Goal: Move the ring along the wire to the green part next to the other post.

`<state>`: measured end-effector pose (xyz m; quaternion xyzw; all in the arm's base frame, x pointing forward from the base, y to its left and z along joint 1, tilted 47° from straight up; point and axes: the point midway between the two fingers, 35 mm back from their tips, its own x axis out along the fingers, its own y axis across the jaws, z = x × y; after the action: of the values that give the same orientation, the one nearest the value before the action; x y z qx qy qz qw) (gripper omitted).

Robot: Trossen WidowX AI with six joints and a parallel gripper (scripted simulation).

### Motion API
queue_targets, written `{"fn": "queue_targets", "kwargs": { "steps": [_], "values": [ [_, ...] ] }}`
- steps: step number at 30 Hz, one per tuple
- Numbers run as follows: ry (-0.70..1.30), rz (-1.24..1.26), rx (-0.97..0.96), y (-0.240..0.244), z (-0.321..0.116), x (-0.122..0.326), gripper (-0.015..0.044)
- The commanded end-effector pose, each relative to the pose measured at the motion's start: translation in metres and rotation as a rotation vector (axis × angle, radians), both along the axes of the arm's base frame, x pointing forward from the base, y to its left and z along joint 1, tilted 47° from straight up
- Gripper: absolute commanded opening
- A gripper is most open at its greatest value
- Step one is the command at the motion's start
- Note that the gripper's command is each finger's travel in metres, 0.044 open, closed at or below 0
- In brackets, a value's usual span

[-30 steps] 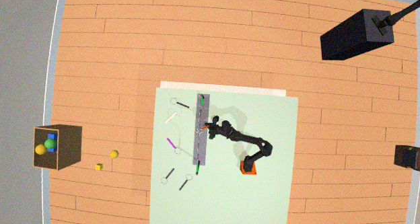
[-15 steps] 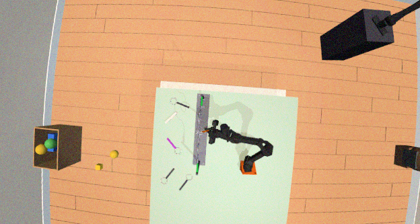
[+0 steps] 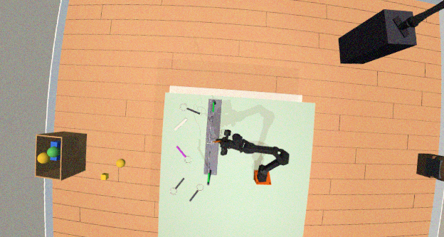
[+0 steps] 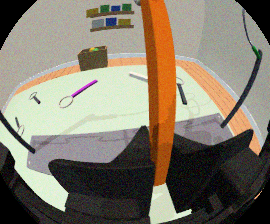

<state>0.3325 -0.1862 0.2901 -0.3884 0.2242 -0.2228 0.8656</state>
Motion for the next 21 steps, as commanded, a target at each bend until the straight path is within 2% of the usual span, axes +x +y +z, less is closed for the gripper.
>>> {"fn": "queue_targets", "kwargs": {
  "steps": [1, 21],
  "values": [
    [-0.004, -0.005, 0.017, 0.003, -0.005, 0.0, -0.015],
    [-0.028, 0.002, 0.195, 0.032, -0.033, 0.005, -0.015]
  ]
}}
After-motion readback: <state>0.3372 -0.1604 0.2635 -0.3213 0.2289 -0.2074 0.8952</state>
